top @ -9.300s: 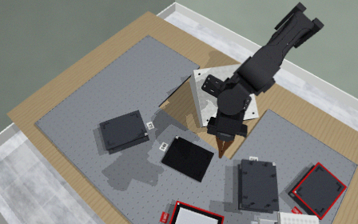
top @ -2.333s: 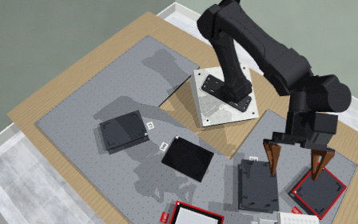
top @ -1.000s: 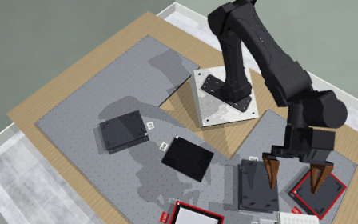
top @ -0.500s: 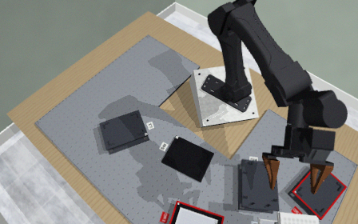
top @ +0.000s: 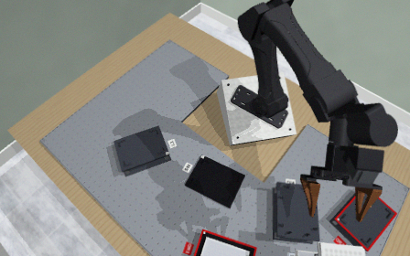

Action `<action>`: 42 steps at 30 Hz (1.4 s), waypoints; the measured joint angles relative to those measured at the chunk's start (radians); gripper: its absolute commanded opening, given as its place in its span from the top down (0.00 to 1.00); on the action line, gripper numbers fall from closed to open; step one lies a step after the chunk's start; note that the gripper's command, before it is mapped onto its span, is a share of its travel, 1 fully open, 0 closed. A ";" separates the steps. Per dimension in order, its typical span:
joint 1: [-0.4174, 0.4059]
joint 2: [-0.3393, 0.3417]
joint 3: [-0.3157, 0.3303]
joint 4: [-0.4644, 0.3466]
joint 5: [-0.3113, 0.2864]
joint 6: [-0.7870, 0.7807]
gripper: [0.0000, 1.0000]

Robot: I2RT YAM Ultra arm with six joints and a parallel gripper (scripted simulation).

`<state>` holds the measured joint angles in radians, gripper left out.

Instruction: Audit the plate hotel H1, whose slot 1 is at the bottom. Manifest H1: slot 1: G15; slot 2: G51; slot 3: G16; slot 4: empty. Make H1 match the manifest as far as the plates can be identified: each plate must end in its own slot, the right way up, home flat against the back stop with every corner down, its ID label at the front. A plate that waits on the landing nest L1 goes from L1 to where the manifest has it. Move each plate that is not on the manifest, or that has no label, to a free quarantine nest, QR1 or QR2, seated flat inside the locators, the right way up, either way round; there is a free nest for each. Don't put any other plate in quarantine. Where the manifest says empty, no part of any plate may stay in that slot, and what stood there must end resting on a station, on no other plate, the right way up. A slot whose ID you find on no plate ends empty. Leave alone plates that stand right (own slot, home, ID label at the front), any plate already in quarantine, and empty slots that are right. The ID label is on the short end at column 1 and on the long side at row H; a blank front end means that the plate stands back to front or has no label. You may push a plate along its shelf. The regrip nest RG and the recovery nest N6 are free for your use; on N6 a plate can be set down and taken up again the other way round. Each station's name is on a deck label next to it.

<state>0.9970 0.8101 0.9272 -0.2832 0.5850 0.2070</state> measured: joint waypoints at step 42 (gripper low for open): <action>0.130 -0.095 -0.077 -0.032 0.121 0.027 0.00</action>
<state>1.1271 0.7147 0.8505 -0.3153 0.7055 0.2344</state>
